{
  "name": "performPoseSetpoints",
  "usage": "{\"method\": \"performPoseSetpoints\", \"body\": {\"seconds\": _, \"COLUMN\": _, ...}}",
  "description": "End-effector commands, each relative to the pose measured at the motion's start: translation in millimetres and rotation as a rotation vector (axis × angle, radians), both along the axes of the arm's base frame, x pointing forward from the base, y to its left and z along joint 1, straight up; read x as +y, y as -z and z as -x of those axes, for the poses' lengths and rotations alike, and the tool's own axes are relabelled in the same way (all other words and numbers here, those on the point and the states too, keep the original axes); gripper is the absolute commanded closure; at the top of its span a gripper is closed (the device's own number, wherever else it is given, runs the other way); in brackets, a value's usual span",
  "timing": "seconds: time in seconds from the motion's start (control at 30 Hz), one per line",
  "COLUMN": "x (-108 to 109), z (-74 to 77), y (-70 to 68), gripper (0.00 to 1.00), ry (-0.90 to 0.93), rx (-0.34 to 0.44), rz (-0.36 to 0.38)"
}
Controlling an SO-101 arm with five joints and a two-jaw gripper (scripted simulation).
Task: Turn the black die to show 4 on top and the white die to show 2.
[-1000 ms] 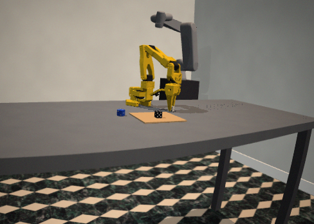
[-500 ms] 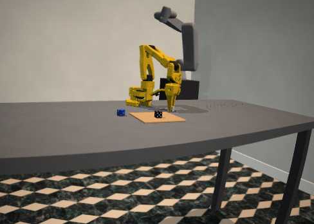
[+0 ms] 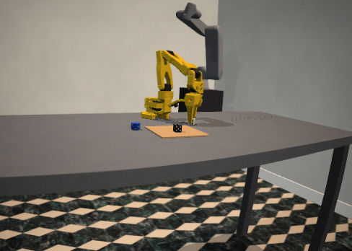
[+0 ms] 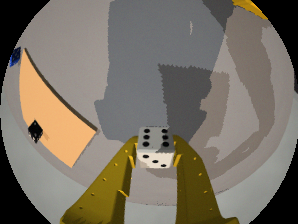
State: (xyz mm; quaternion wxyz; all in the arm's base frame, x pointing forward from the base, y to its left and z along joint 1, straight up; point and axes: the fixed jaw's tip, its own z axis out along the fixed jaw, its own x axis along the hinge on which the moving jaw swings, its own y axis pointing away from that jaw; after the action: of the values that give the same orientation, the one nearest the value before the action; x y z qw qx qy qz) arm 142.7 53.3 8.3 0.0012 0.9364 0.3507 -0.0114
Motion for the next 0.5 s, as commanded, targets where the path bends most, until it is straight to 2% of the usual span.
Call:
{"method": "performPoseSetpoints", "body": {"seconds": 0.0, "x": 4, "z": -6.0, "y": -13.0, "gripper": 1.0, "ry": 0.0, "rx": -0.039, "rz": -0.019}}
{"method": "performPoseSetpoints", "body": {"seconds": 0.47, "x": 4, "z": -5.2, "y": -46.7, "gripper": 1.0, "ry": 0.0, "rx": -0.039, "rz": -0.019}}
